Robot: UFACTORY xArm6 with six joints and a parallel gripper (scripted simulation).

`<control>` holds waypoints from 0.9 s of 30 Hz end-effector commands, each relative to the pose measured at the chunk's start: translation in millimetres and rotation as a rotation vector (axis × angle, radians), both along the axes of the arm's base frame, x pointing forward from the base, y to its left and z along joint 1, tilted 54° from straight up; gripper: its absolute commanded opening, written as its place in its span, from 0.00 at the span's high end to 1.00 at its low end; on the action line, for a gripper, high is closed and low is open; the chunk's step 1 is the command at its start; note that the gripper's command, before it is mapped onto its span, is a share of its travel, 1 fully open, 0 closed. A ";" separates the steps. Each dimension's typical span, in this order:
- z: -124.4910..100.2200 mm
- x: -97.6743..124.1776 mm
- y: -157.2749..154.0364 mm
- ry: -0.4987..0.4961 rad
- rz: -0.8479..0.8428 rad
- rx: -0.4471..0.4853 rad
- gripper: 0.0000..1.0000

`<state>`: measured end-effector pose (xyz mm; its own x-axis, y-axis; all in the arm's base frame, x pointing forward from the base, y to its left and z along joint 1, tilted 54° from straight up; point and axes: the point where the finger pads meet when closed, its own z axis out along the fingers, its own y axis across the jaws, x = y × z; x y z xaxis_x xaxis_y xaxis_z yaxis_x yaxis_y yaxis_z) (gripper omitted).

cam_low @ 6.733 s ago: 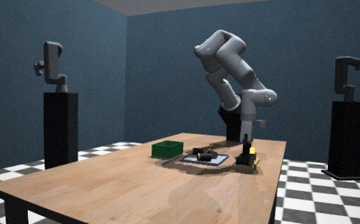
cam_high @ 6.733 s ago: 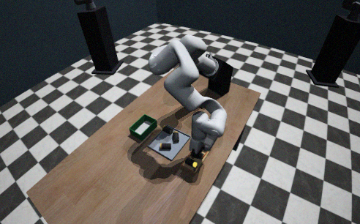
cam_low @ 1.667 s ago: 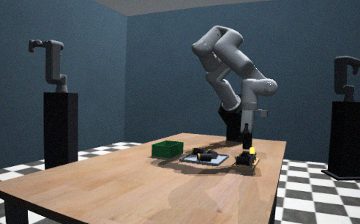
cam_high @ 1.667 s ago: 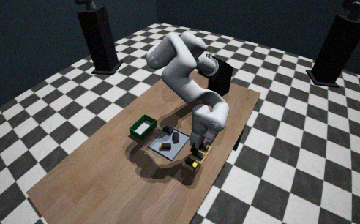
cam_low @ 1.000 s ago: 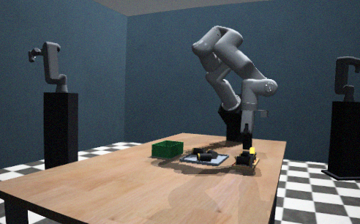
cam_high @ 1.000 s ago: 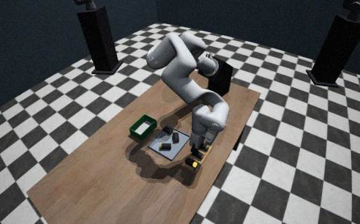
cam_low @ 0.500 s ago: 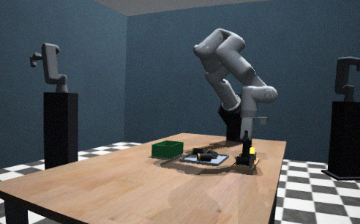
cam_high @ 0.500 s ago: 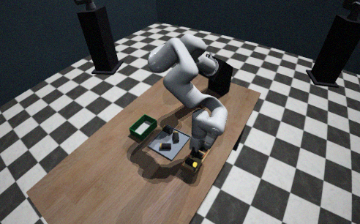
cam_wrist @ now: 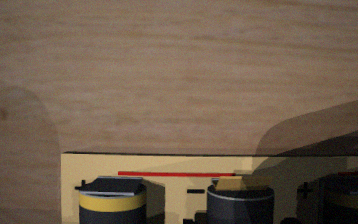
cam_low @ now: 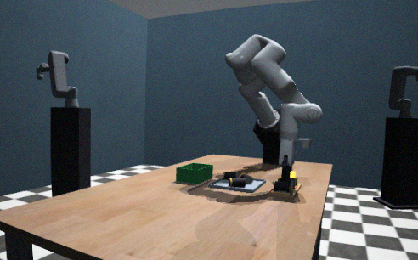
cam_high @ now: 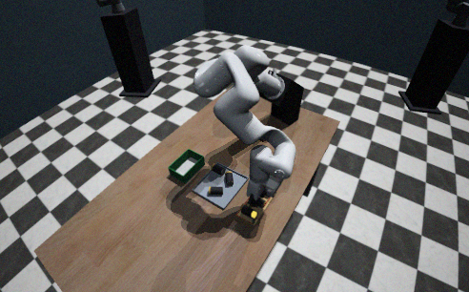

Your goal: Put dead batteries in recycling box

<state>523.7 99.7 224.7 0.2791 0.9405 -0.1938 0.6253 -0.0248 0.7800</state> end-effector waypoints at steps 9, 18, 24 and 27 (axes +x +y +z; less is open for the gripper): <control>0.0 1.5 0.2 -0.002 0.001 0.001 0.72; 0.0 1.5 0.2 -0.002 0.001 0.001 0.72; 0.0 1.5 0.2 -0.002 0.001 0.001 0.72; 0.0 1.5 0.2 -0.002 0.001 0.001 0.72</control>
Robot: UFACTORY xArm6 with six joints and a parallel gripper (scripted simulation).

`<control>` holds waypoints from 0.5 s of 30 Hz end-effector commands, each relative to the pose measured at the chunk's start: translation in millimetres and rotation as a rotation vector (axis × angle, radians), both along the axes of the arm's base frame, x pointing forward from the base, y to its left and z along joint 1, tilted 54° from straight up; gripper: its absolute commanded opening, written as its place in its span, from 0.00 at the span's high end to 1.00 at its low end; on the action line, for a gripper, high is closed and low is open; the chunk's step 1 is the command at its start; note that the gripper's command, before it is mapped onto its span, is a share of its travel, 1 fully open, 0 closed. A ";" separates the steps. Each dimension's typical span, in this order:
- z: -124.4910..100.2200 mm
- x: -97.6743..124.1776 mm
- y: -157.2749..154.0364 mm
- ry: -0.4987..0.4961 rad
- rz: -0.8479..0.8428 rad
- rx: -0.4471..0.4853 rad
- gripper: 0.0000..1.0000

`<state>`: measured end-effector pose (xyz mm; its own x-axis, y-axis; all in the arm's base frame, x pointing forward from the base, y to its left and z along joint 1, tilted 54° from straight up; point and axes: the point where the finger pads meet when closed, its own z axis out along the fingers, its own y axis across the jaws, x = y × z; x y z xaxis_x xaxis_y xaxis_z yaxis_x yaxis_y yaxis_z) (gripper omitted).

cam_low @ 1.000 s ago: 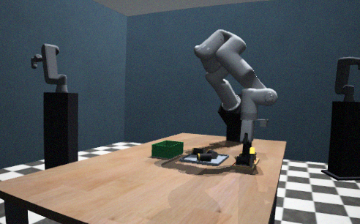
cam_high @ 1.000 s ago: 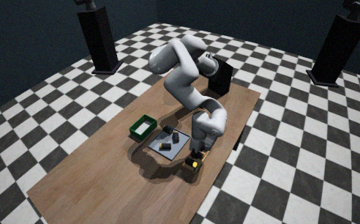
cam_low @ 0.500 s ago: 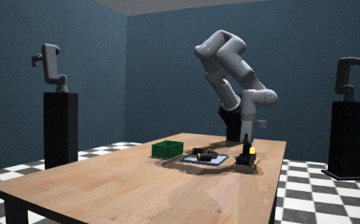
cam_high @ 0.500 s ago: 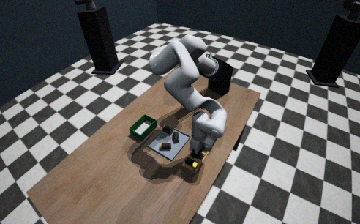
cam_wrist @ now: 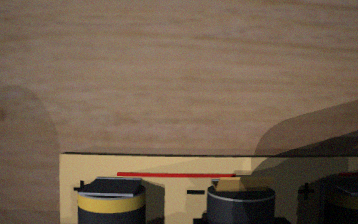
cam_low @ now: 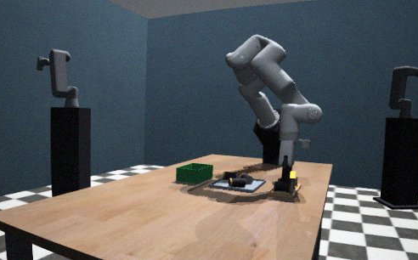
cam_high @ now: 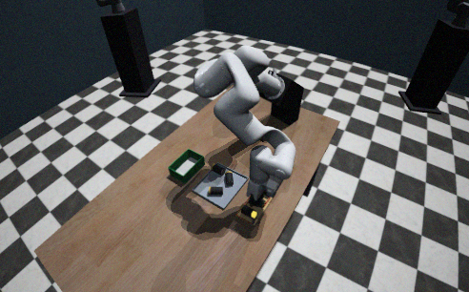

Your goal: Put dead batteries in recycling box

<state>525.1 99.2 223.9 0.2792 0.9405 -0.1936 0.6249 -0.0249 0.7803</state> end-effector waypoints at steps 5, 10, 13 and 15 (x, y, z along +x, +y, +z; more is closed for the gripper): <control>0.9 0.2 0.7 -0.002 0.001 0.001 0.72; 0.9 0.1 0.7 -0.002 0.001 0.001 0.72; 3.2 -2.7 2.0 -0.002 0.001 0.001 0.72; 7.1 -7.6 4.2 -0.002 0.001 0.001 0.72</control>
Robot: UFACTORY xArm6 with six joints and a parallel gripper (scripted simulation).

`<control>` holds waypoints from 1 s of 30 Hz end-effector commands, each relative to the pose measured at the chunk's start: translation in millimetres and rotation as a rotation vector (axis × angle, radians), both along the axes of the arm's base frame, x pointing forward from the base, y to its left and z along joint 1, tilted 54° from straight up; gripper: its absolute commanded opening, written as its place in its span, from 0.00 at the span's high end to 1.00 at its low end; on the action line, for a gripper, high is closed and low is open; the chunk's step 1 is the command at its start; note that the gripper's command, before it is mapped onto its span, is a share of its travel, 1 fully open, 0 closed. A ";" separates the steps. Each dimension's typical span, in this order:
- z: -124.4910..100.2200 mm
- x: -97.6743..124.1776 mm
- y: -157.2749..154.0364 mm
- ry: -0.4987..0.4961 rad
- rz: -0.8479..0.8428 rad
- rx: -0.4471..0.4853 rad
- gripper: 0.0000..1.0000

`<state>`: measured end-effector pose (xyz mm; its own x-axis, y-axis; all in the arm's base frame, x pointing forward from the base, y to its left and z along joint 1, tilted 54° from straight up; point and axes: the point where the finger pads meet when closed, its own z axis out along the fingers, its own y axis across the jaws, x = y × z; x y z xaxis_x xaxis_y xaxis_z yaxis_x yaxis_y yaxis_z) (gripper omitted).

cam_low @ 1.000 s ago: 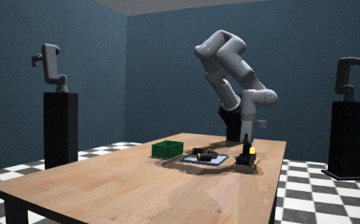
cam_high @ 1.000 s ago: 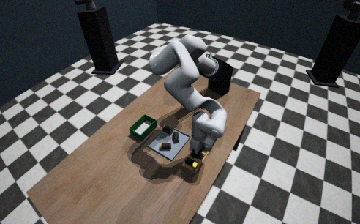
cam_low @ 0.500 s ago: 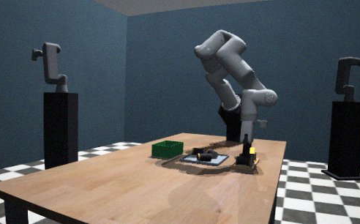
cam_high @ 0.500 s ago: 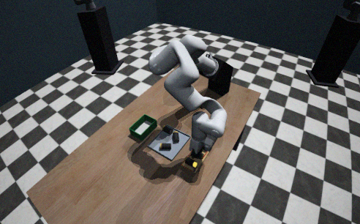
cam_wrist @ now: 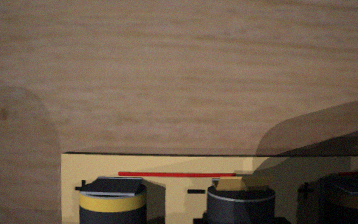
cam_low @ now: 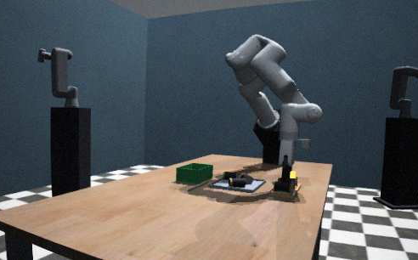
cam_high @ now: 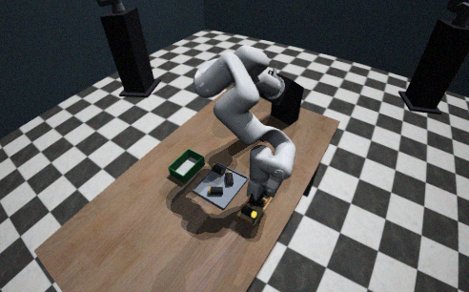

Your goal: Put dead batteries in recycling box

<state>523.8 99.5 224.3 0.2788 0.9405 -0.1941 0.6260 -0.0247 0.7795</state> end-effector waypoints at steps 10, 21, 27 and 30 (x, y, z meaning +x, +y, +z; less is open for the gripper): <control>26.0 -30.0 14.9 -0.003 0.001 0.001 0.72; 35.5 -41.7 20.3 -0.003 0.001 0.001 0.72; 68.6 -82.4 39.1 -0.003 0.001 0.001 0.72; 68.6 -82.4 39.1 -0.003 0.001 0.001 0.72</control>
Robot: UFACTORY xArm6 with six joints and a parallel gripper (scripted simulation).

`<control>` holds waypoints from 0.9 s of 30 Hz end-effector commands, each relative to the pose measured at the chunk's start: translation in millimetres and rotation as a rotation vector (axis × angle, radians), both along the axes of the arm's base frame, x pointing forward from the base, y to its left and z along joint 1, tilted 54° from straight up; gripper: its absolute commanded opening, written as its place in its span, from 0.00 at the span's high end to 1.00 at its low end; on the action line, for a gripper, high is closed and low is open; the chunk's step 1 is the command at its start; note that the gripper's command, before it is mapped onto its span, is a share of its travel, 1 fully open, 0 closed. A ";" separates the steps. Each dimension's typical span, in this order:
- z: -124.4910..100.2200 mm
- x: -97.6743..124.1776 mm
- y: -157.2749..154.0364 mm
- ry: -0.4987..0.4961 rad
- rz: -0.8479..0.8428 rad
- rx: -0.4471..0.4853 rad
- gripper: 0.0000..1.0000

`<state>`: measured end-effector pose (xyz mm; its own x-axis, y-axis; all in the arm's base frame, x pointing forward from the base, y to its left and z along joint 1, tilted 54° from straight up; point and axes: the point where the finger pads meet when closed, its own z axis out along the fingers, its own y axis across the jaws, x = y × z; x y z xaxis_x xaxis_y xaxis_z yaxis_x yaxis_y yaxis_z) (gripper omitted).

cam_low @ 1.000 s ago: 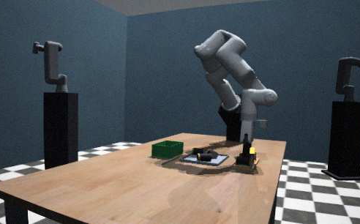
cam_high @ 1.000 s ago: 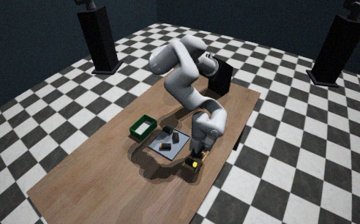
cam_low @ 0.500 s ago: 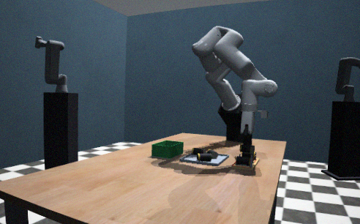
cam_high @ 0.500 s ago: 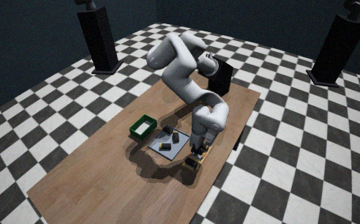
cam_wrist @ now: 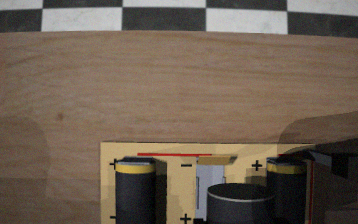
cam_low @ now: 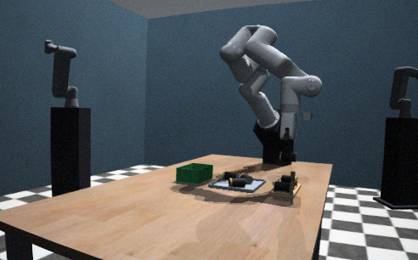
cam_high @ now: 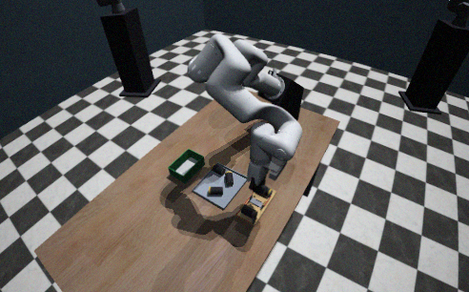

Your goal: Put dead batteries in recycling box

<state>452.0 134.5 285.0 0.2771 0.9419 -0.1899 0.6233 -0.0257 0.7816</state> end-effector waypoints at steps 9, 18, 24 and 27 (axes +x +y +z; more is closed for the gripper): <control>9.9 -13.6 -5.9 0.000 -0.002 -0.002 0.72; 22.2 -31.7 -66.9 0.000 -0.002 -0.002 0.72; 29.7 -42.7 -103.8 0.000 -0.002 -0.002 0.72; 34.8 -50.2 -128.9 0.001 -0.002 -0.002 0.72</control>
<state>410.7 37.4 310.6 0.2906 0.9357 -0.2002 0.6243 -0.0269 0.7807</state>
